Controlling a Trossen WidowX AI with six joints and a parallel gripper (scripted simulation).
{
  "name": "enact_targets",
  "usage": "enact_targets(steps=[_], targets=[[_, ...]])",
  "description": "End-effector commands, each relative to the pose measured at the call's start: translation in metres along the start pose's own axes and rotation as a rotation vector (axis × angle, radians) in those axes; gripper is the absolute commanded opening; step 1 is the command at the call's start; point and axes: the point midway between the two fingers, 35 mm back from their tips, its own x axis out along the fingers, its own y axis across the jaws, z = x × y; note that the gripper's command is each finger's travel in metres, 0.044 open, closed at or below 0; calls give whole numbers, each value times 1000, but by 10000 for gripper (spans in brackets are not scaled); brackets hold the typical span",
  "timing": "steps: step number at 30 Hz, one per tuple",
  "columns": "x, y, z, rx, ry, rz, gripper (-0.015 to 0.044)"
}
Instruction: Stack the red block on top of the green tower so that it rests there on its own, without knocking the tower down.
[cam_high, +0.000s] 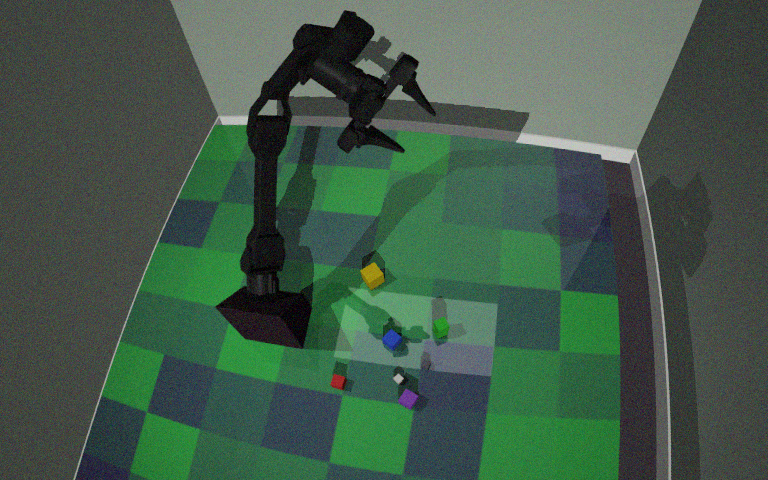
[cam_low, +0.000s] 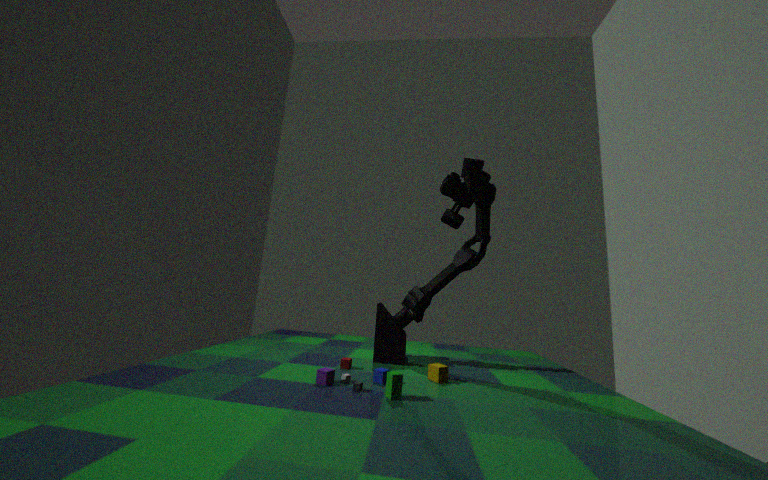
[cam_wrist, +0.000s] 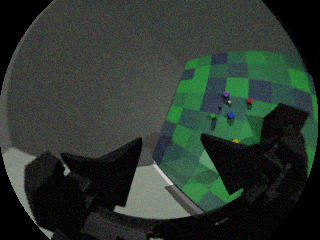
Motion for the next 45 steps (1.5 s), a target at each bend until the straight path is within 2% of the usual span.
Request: enact_targets(steps=[1,2,12,24,35,40,45], targets=[[1,-1,2,-5,0,-4,426],[6,-4,7,-18,-1,-14,440],[86,-78,91,-297,50,-226,440],[159,-209,148,-630,274,-424,440],[191,-352,148,-897,614,-500,440],[191,-415,131,-1004,797,-479,440],[178,-456,112,-1063,914,-446,440]])
